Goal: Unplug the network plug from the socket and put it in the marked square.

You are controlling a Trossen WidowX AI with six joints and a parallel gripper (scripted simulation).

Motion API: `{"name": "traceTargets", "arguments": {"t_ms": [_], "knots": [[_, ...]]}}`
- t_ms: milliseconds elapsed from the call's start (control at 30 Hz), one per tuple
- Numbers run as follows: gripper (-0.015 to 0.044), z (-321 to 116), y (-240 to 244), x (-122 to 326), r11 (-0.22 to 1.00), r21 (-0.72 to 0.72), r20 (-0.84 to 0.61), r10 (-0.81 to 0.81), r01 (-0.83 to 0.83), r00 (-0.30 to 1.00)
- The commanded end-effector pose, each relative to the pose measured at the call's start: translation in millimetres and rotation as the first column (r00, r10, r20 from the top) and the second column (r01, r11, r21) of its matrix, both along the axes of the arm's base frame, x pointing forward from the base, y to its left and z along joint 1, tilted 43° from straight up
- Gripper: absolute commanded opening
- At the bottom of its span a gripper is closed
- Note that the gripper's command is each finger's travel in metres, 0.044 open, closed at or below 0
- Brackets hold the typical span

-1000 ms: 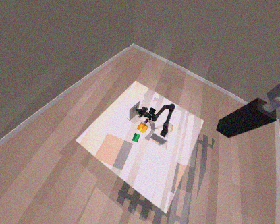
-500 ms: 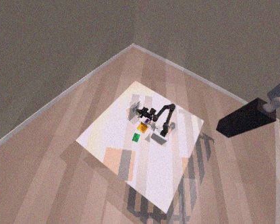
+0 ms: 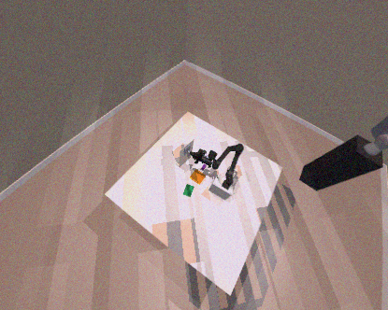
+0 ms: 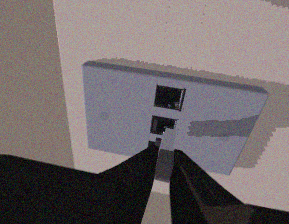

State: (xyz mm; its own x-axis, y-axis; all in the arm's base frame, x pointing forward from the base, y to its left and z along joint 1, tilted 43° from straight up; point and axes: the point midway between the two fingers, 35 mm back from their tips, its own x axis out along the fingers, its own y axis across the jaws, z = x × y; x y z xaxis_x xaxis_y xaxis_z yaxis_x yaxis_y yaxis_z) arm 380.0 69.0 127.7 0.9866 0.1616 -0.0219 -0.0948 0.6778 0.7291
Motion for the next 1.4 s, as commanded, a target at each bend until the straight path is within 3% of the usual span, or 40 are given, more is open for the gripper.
{"name": "traceTargets", "arguments": {"t_ms": [0, 1367], "knots": [[0.0000, -0.5, 0.0, -3.0, 1.000, 0.004, 0.000, -0.002, 0.002, 1.000], [0.0000, -5.2, 1.3, -26.9, 1.000, 0.005, -0.002, -0.002, 0.002, 1.000]]}}
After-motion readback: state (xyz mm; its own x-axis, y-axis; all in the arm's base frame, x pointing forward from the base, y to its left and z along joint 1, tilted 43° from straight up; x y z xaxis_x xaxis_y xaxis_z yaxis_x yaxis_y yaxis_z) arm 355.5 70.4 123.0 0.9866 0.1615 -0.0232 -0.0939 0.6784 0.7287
